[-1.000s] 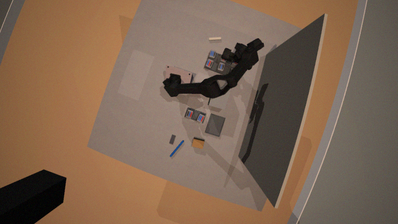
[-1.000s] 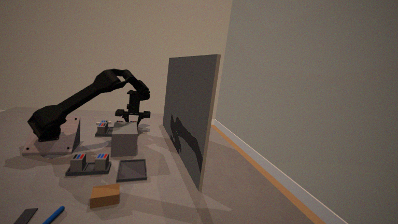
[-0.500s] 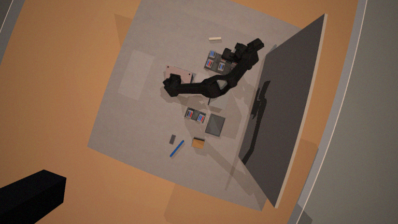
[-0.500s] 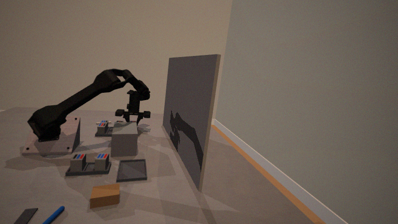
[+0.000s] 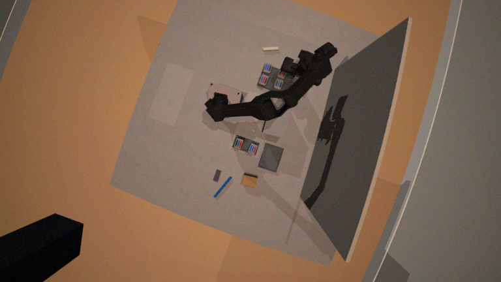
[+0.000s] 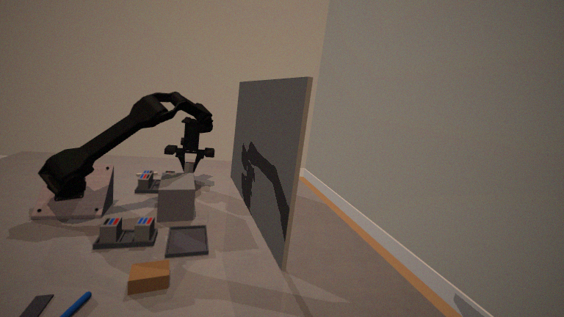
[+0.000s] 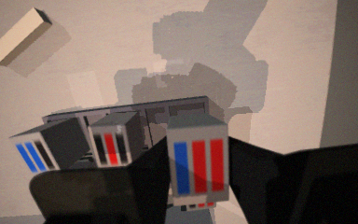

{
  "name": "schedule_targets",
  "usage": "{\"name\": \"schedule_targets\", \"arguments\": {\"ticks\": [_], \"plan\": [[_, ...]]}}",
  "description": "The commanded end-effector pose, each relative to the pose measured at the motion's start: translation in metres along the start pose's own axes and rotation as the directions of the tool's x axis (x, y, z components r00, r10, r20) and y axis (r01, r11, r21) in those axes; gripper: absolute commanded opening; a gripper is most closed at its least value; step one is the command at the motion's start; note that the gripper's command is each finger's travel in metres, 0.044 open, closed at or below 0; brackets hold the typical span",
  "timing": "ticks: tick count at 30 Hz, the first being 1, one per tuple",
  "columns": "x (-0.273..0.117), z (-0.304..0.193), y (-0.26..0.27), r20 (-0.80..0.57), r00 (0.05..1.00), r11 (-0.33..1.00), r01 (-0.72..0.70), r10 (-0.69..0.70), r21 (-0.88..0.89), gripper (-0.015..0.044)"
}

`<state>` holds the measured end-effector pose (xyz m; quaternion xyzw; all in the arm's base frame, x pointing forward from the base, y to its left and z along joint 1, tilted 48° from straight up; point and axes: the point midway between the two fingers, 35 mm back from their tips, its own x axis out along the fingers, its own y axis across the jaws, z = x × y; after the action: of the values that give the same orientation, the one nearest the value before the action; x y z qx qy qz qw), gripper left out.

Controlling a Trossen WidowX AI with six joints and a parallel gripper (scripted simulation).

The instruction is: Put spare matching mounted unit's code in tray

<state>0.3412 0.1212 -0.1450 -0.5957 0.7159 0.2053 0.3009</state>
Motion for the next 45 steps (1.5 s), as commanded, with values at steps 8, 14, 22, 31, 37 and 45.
{"name": "schedule_targets", "arguments": {"ticks": [8,14,22,31,37,45], "plan": [[-0.039,-0.001,0.002,0.007,1.0,1.0,0.003,-0.003,0.003,0.0],[-0.059,-0.005,0.002,0.007,1.0,1.0,0.006,-0.006,0.001,0.0],[-0.073,-0.012,0.0,0.01,1.0,1.0,0.003,-0.003,0.001,0.0],[-0.084,-0.067,-0.033,0.031,0.999,1.0,0.007,-0.007,-0.011,0.0],[-0.088,-0.108,-0.052,0.04,0.999,1.0,0.011,-0.01,-0.016,0.0],[-0.09,-0.165,-0.069,0.045,0.999,1.0,0.017,-0.016,-0.019,0.0]]}}
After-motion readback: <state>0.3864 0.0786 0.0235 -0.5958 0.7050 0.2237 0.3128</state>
